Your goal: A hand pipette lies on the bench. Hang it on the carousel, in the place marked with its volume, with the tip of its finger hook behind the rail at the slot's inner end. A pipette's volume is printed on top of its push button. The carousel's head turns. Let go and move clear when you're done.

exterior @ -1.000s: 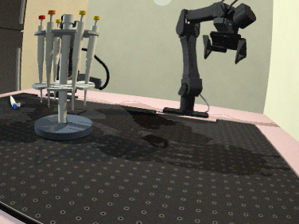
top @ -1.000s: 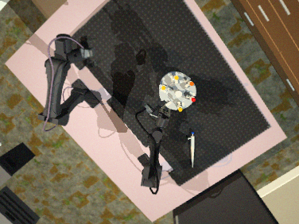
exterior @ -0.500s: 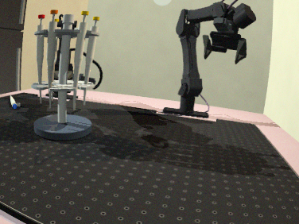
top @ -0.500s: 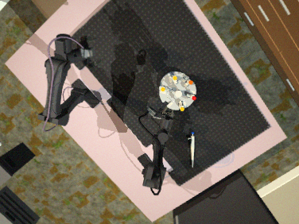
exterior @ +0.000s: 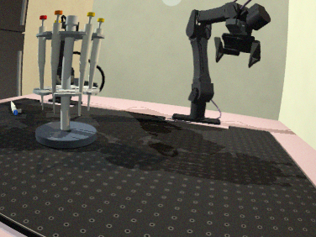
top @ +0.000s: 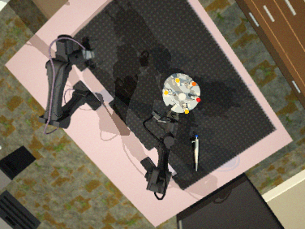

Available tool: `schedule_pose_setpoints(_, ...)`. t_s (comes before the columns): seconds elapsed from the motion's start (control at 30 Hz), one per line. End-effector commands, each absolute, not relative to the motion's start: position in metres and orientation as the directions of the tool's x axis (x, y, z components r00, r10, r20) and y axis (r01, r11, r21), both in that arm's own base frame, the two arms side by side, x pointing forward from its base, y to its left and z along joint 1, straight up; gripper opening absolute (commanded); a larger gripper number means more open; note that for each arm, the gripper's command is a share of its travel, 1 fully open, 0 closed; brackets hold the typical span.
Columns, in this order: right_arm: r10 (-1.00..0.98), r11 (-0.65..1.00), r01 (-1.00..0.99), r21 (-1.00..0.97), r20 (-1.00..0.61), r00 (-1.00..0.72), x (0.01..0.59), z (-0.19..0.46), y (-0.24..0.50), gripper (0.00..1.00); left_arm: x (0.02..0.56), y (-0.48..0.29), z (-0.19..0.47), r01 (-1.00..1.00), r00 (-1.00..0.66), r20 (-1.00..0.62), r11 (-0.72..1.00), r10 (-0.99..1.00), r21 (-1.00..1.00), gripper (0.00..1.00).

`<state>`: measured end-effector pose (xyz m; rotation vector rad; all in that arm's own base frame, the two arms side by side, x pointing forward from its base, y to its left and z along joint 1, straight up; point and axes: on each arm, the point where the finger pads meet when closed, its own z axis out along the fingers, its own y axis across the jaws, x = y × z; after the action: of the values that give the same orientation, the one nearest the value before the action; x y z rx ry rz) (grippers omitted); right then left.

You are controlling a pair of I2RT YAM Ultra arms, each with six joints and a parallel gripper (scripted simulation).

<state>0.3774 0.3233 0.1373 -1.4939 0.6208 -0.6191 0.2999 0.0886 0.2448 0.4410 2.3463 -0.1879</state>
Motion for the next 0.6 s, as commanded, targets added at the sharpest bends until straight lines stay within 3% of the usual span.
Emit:
schedule_pose_setpoints(0.0,-0.692,0.024,0.019,-1.000,-0.003,0.722,0.3814,0.1477,0.3277,0.00,0.3035,0.0910,0.2529,0.371,-0.650,-0.712,0.929,0.266,0.008,1.00)
schedule_pose_setpoints(0.17,-0.691,0.009,0.011,-1.000,0.002,0.723,0.3754,0.1452,0.3273,0.00,0.3035,0.0910,0.2529,0.371,-0.650,-0.712,0.929,0.266,0.008,1.00)
schedule_pose_setpoints(0.2,-0.689,0.024,0.019,-1.000,-0.003,0.725,0.3801,0.1477,0.3293,0.49,0.3035,0.0910,0.2529,0.371,-0.650,-0.712,0.929,0.266,0.008,1.00)
schedule_pose_setpoints(0.57,-0.691,0.009,0.011,-1.000,0.002,0.723,0.3754,0.1453,0.3273,0.49,0.3035,0.0910,0.2529,0.371,-0.650,-0.712,0.929,0.266,0.008,1.00)
